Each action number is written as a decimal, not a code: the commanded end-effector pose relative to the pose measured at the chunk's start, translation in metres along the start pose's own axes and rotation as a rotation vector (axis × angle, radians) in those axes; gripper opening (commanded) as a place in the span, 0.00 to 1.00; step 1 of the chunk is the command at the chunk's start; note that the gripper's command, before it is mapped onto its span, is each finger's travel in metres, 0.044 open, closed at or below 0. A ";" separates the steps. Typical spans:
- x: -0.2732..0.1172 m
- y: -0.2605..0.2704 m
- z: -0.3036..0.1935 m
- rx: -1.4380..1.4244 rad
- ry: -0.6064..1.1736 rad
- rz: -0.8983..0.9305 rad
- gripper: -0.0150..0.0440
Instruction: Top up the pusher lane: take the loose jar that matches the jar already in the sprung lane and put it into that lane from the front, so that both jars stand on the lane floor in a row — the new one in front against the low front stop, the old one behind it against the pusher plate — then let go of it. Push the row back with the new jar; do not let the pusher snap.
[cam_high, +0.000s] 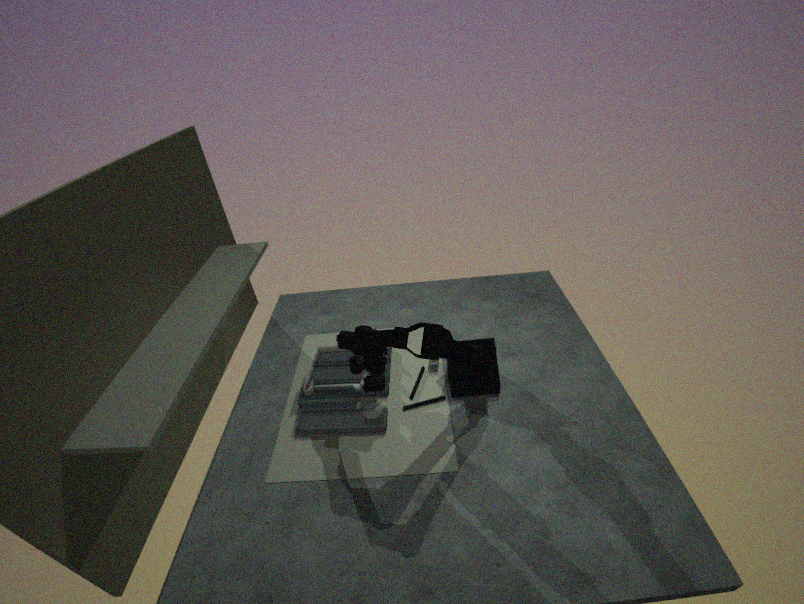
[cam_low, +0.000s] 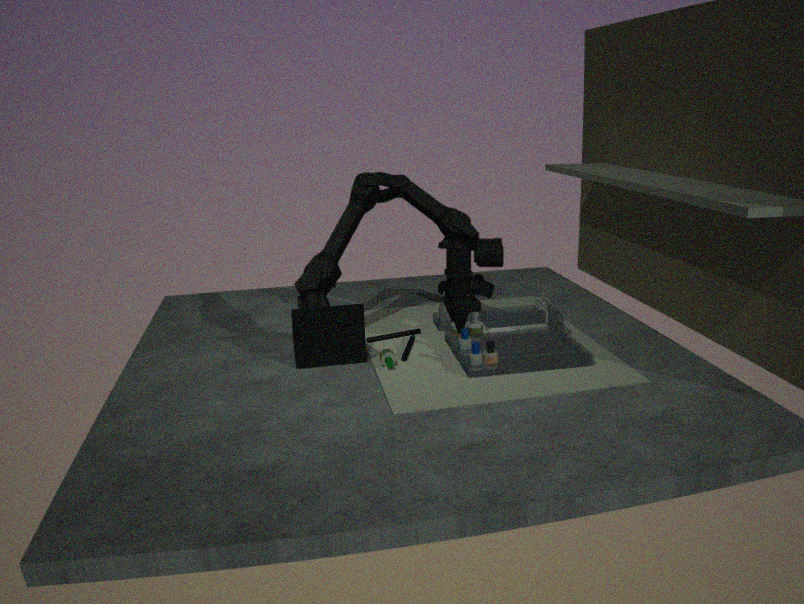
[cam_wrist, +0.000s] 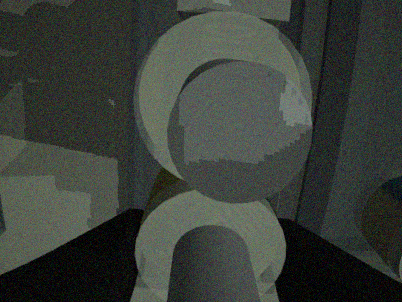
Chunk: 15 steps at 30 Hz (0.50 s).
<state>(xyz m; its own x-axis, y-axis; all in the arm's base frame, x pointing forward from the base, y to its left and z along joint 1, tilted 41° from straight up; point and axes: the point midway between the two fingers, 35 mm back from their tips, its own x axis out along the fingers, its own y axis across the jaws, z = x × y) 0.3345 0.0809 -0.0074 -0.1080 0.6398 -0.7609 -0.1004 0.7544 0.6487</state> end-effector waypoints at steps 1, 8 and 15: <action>0.000 0.001 0.001 -0.003 -0.007 0.009 0.25; 0.000 0.001 0.000 -0.003 -0.007 0.009 0.25; 0.000 0.001 -0.002 -0.003 -0.007 0.009 0.25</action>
<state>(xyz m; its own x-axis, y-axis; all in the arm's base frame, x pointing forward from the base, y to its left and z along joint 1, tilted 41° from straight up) 0.3319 0.0806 -0.0073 -0.1086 0.6401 -0.7606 -0.0984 0.7545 0.6489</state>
